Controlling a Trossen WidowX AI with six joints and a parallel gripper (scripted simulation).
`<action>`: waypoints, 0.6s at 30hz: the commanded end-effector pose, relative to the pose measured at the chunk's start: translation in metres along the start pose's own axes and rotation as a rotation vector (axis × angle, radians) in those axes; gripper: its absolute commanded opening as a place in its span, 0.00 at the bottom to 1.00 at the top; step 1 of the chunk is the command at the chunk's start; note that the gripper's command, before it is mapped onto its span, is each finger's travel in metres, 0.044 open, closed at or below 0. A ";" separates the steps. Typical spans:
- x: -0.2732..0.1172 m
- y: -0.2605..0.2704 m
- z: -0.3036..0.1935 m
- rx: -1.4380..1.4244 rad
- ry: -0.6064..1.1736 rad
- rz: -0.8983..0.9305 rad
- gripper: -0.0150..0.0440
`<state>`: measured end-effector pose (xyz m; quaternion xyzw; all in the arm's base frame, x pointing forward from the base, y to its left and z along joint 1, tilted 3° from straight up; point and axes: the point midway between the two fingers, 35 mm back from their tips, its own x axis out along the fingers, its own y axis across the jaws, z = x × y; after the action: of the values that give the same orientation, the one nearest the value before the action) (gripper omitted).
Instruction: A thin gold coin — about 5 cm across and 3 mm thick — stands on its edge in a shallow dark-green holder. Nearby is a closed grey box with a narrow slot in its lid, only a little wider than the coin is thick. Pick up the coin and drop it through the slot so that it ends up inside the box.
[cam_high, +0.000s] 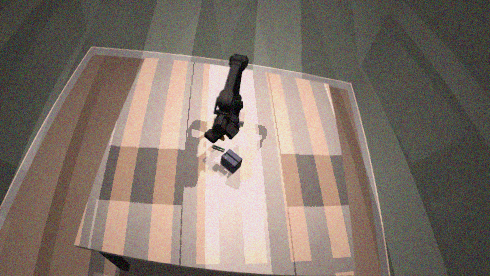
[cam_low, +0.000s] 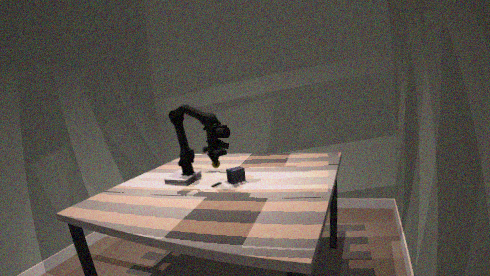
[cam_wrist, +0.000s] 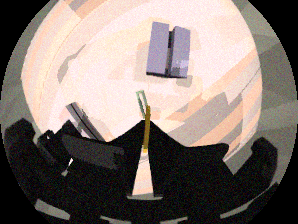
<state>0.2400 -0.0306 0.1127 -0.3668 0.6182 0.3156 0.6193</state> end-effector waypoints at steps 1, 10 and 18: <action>0.000 -0.005 0.011 -0.002 -0.005 0.003 0.25; -0.001 -0.012 0.032 -0.005 -0.009 0.002 0.25; -0.001 -0.017 0.051 -0.002 -0.010 0.002 0.25</action>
<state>0.2739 -0.0026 0.1140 -0.3676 0.6156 0.3184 0.6201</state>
